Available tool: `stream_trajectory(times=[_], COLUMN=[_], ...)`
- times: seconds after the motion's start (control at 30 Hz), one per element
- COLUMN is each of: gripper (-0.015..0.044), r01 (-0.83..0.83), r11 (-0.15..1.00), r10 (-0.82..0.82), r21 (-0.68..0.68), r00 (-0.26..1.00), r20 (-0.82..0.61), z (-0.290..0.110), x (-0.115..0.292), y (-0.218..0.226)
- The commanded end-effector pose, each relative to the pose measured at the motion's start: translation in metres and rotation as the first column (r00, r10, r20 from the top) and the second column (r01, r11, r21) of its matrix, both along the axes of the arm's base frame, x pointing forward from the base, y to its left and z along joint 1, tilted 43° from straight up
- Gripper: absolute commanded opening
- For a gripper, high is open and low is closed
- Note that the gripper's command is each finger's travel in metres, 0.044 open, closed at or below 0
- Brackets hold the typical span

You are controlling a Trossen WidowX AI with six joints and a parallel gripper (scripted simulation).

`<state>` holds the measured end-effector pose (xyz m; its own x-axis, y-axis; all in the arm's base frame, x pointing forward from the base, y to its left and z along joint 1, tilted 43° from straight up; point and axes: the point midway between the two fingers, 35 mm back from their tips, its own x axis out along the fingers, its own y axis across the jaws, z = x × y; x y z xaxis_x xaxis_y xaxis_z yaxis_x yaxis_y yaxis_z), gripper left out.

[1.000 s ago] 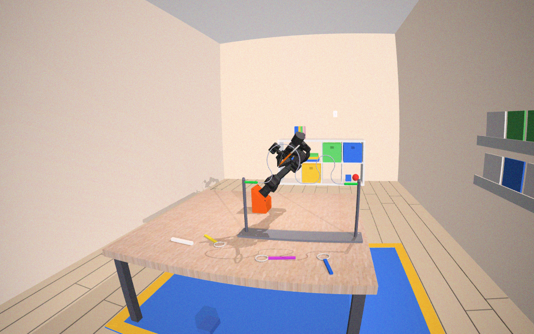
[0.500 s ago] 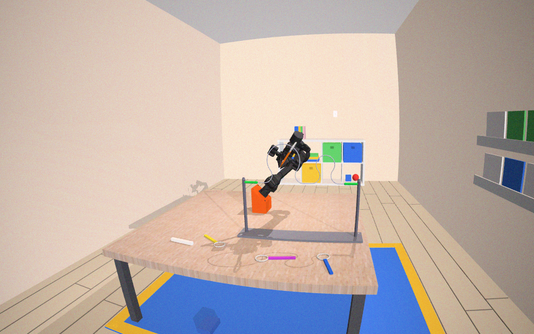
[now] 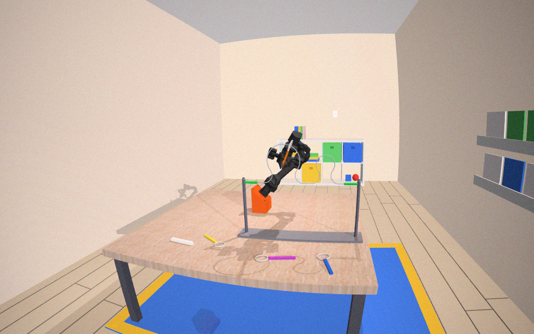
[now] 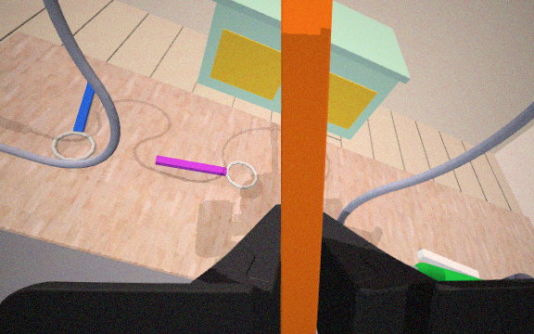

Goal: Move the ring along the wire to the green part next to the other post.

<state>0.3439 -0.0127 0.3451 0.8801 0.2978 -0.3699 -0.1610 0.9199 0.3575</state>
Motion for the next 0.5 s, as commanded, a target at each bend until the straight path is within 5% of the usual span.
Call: stream_trajectory(times=[0.0, 0.47], gripper=[-0.015, -0.015], r01=[-0.002, -0.01], r11=[0.998, 0.973], r10=[0.003, 0.012], r21=[0.057, 0.229], r00=[1.0, 1.0], r20=[-0.002, -0.006], z=[0.0003, 0.0025], x=[-0.0003, -0.0005], y=[0.0011, 0.006])
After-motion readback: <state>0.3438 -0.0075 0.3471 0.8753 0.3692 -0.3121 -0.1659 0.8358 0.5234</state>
